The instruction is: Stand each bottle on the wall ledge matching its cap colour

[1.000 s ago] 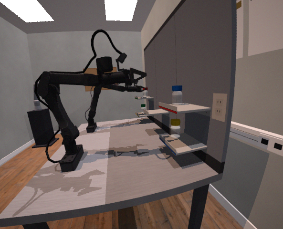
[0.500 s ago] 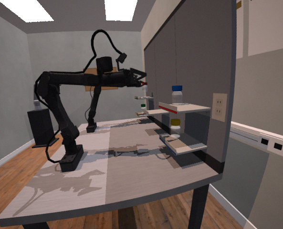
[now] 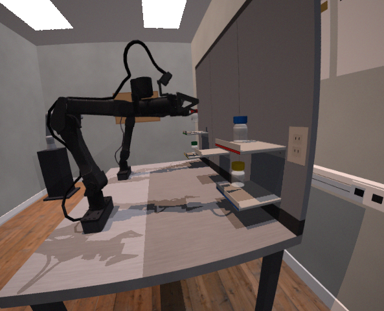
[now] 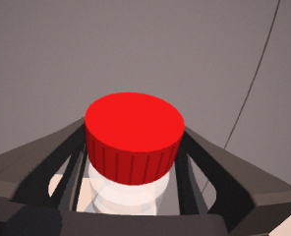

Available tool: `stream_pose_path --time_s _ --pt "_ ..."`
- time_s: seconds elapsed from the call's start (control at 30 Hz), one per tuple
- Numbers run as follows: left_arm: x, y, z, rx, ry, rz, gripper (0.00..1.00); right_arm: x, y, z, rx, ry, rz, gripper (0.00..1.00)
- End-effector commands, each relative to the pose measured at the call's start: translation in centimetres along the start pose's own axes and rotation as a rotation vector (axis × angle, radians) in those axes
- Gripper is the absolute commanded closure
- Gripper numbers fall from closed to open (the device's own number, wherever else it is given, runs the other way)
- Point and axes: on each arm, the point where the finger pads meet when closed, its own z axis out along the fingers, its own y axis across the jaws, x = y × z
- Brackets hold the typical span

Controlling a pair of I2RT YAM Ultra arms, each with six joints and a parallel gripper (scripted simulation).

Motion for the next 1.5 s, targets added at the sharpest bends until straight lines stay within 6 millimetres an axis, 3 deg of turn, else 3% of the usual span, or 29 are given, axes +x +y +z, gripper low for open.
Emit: stream_pose_path --time_s 0.0,0.2,0.67,0.73,0.97,1.23,1.47 --pt "-3.8 0.0 -2.3 0.009 -0.100 0.000 0.50 -1.6 0.2 -0.4 -0.002 -0.029 -0.004 0.00" --pt "-3.5 0.1 -3.8 0.007 -0.094 0.000 0.50 -1.6 0.2 -0.4 -0.002 -0.029 -0.004 0.00" --pt "-3.8 0.2 -10.4 0.004 -0.109 0.002 0.50 -1.6 0.2 -0.4 -0.002 -0.029 -0.004 0.00" --pt "-3.8 0.2 -10.4 0.004 -0.109 0.002 0.50 -1.6 0.2 -0.4 -0.002 -0.029 -0.004 0.00" --pt "-3.0 0.1 -13.3 0.004 -0.088 0.001 0.50 -1.6 0.2 -0.4 -0.002 -0.029 -0.004 0.00" --pt "-1.2 0.1 -15.0 0.005 -0.035 -0.001 0.50 -1.6 0.2 -0.4 -0.002 -0.029 -0.004 0.00" --pt "-1.4 0.1 -15.3 0.005 -0.039 -0.001 0.50 -1.6 0.2 -0.4 -0.002 -0.029 -0.004 0.00"
